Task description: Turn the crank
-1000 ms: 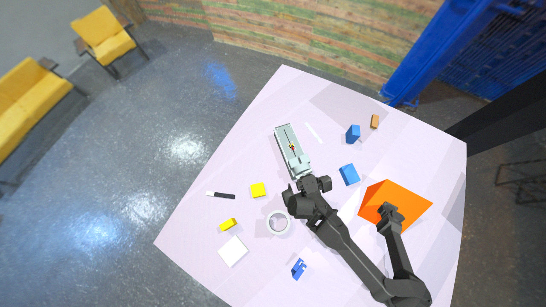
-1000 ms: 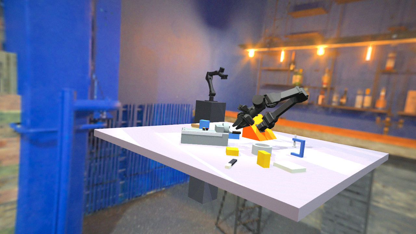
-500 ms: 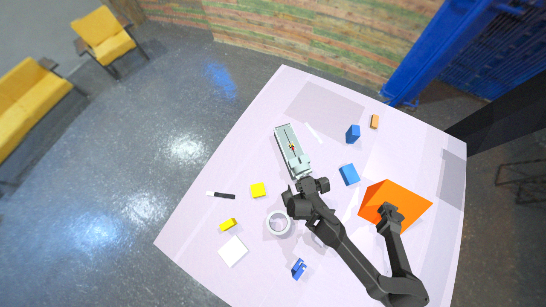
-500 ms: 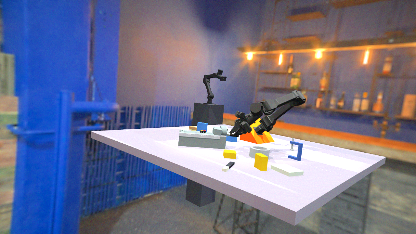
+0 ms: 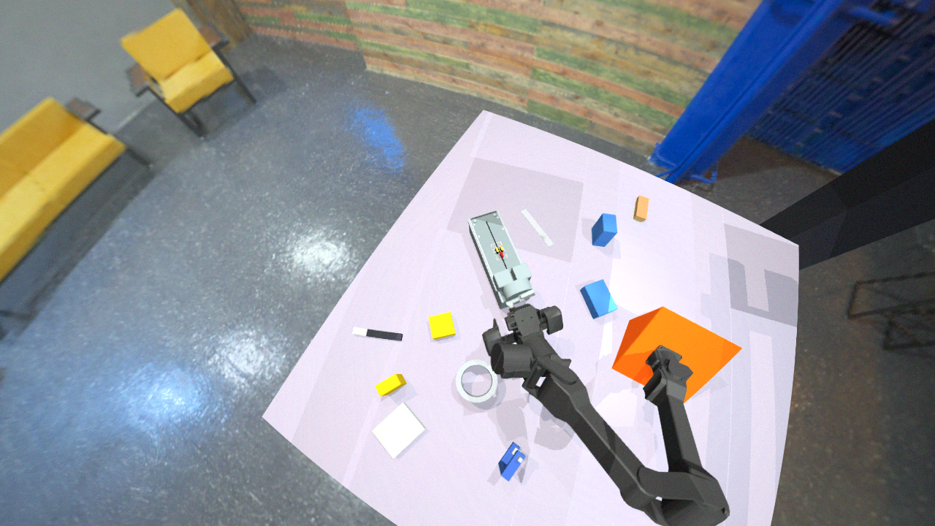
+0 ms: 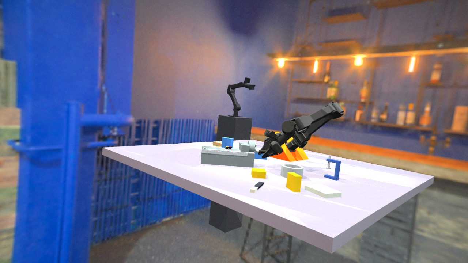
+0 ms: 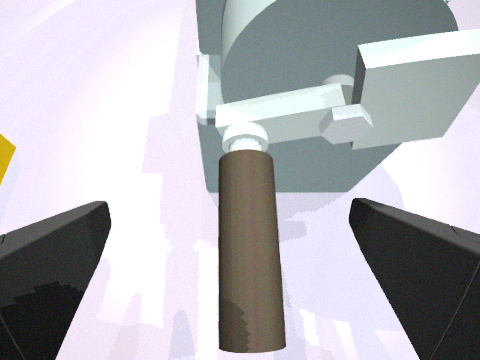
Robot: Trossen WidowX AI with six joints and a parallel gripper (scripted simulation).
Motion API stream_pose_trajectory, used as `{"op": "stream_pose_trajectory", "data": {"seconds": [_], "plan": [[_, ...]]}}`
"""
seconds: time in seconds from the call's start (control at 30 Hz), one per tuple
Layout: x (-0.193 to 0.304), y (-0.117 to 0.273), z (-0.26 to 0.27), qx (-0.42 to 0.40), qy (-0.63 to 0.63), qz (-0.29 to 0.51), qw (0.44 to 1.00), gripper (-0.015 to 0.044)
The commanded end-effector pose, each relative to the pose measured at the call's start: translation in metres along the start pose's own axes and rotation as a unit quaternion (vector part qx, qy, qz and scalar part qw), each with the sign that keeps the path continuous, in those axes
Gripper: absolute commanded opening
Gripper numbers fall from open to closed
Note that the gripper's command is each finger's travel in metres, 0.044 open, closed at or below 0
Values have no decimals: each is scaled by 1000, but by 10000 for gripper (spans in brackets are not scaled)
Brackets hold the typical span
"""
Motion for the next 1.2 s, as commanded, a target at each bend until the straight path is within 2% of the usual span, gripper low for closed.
{"op": "stream_pose_trajectory", "data": {"seconds": [0.0,0.5,1.17], "plan": [[1,-3,-3,4,-3,-2,1000,387],[1,-3,-3,4,-3,-2,1000,0],[-5,6,3,4,-3,-2,1000,0]]}}
Point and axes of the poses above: the point midway between the two fingers, 35 mm back from their tips, its own y axis back along the fingers, its own z axis across the jaws, x = y × z, the point moved 4 cm from there along y, back along the fingers, and after that the axes turned 9 degrees about -y, right-handed, at the moved point
